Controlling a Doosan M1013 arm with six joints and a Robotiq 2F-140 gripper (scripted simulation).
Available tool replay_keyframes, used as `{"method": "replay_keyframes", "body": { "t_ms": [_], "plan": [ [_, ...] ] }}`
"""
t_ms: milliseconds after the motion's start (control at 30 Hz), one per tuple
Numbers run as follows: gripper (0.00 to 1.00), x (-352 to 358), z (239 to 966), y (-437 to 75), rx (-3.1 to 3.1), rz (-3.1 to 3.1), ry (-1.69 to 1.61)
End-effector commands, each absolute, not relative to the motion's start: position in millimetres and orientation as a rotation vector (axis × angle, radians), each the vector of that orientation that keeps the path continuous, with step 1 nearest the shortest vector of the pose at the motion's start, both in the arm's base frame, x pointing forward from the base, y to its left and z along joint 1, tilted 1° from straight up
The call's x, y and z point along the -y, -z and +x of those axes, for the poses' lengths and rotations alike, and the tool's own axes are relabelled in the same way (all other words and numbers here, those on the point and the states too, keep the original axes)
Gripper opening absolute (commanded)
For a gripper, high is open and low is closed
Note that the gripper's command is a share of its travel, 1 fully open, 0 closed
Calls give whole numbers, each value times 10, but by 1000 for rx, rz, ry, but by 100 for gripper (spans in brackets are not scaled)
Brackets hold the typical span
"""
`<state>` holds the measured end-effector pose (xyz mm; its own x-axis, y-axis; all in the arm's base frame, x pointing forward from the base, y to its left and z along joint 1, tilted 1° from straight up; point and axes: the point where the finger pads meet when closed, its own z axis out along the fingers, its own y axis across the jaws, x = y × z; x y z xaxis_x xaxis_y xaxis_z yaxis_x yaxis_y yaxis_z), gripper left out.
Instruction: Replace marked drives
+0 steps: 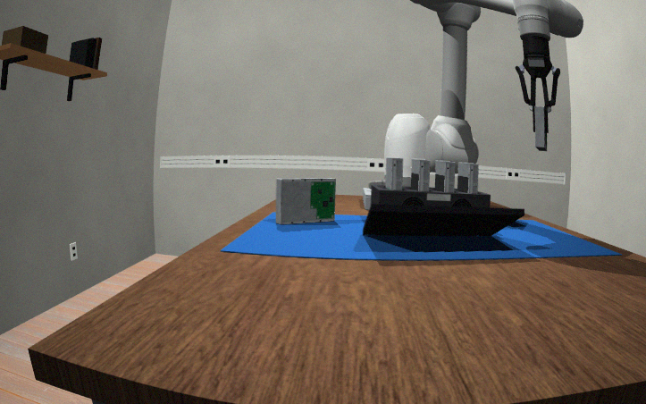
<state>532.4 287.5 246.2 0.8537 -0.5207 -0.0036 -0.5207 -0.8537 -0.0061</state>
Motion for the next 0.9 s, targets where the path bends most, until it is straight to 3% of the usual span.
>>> {"method": "replay_keyframes", "body": {
  "t_ms": [0,567,867],
  "plan": [
    [10,-2873,5323,-2463,-852,-3023,24],
    [10,-2866,5322,-2459,-868,-3067,538],
    [10,-2877,5325,-2469,-864,-3062,604]
  ]
}}
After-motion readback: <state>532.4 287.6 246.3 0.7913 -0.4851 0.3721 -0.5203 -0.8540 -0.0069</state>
